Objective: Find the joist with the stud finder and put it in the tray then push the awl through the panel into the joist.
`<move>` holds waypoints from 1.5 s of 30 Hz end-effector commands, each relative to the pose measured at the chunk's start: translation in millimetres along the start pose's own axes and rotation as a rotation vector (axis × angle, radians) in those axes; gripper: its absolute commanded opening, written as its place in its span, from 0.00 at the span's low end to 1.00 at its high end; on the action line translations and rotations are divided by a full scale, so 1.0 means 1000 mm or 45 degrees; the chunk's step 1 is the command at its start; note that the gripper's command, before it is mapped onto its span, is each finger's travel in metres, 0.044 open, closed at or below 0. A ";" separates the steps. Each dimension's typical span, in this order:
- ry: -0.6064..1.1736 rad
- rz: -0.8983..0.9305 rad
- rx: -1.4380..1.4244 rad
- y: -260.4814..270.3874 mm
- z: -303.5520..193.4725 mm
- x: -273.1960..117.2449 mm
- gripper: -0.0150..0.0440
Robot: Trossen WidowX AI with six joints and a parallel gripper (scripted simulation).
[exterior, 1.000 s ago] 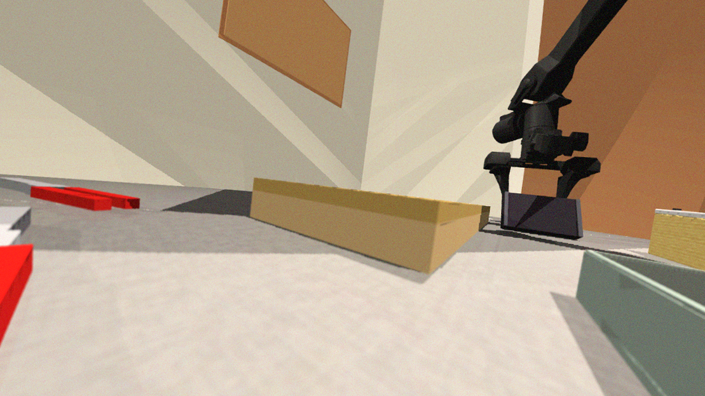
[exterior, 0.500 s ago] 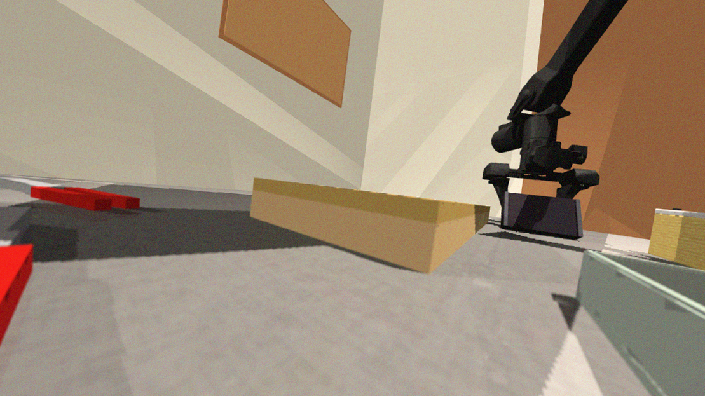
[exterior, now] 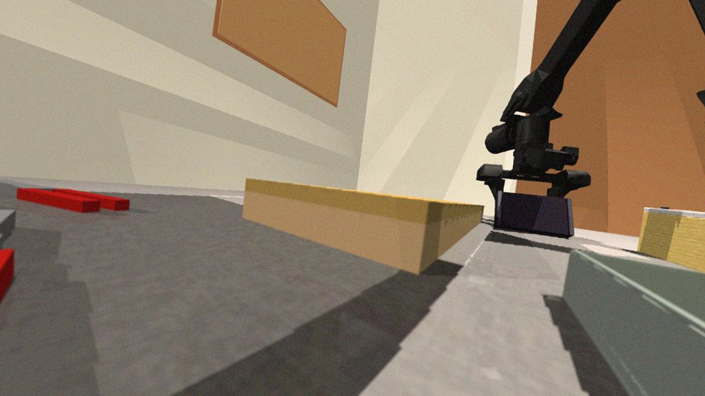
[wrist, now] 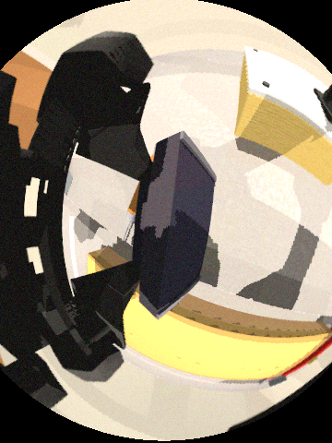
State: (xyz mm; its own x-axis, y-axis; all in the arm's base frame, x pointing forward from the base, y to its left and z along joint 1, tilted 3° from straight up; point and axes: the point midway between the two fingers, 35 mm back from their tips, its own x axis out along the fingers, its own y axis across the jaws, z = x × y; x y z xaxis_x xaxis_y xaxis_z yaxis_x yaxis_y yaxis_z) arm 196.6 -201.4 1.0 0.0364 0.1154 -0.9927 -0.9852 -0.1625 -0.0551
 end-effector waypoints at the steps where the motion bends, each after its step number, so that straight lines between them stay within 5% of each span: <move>1: -0.007 0.000 0.003 0.000 0.001 0.001 0.74; 12: -0.006 0.000 0.003 -0.001 0.001 -0.022 0.25; 28: -0.006 0.000 0.003 0.000 0.006 -0.058 0.25; 45: 0.073 0.007 0.004 0.000 0.008 -0.056 0.25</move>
State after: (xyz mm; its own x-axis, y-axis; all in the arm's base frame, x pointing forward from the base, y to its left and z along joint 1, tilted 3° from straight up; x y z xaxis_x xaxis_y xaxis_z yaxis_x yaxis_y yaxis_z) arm 193.3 -200.7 55.3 0.0344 0.0834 -0.9959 -0.9855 -0.1629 -0.0477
